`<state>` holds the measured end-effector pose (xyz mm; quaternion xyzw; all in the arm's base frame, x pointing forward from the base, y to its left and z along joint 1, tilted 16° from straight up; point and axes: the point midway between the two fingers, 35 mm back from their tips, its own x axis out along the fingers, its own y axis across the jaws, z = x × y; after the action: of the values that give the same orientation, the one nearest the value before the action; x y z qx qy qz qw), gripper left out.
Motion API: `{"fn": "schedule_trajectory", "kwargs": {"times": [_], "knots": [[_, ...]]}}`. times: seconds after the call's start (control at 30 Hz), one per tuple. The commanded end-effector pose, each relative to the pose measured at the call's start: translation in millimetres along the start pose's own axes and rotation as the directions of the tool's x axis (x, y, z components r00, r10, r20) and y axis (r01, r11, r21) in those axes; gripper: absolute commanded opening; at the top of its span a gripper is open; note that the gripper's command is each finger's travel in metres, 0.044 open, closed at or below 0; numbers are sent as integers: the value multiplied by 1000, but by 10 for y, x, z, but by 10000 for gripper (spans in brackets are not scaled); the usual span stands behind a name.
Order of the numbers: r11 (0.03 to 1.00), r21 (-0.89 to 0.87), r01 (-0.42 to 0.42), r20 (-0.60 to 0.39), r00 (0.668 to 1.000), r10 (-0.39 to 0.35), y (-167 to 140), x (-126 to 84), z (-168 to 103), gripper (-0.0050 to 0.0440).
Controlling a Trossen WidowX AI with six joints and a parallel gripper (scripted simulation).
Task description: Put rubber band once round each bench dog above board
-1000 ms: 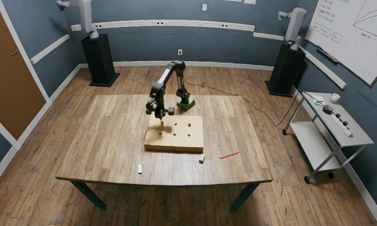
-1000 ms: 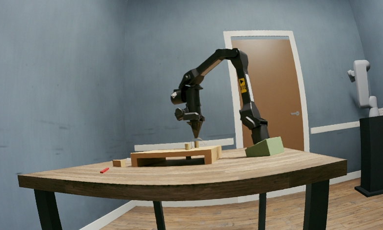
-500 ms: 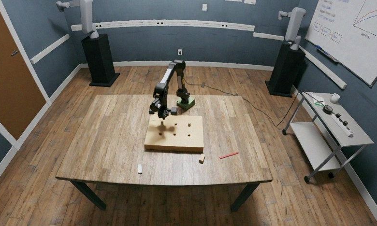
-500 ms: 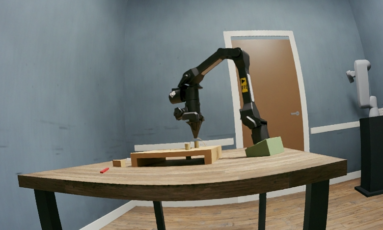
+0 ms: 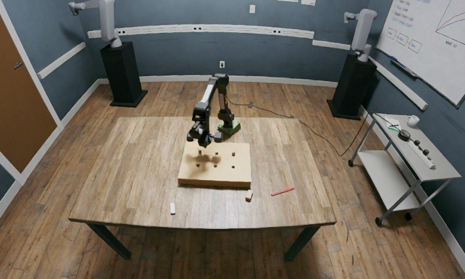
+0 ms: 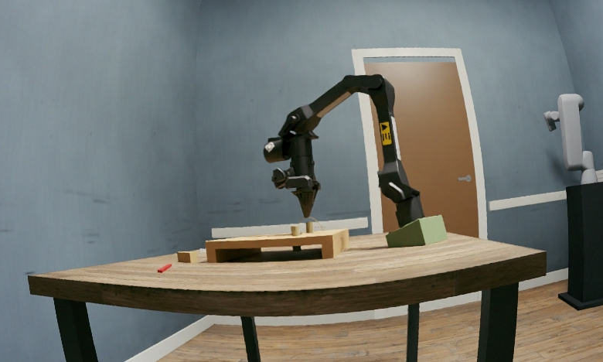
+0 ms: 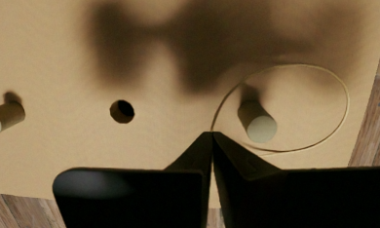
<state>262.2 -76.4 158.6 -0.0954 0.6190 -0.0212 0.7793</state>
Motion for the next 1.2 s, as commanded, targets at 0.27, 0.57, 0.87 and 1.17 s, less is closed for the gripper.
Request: {"fn": "schedule_trajectory", "kwargs": {"times": [0.27, 0.57, 0.87, 1.17], "knots": [[1000, 4, 4, 10, 1000, -4, 10, 101, 4, -50], [1000, 3, 3, 7, 1000, -3, 9, 252, 0, -50], [1000, 3, 4, 11, 1000, -4, 6, 256, 8, -50], [1000, 6, 9, 20, 1000, -9, 0, 215, 18, -50]]}}
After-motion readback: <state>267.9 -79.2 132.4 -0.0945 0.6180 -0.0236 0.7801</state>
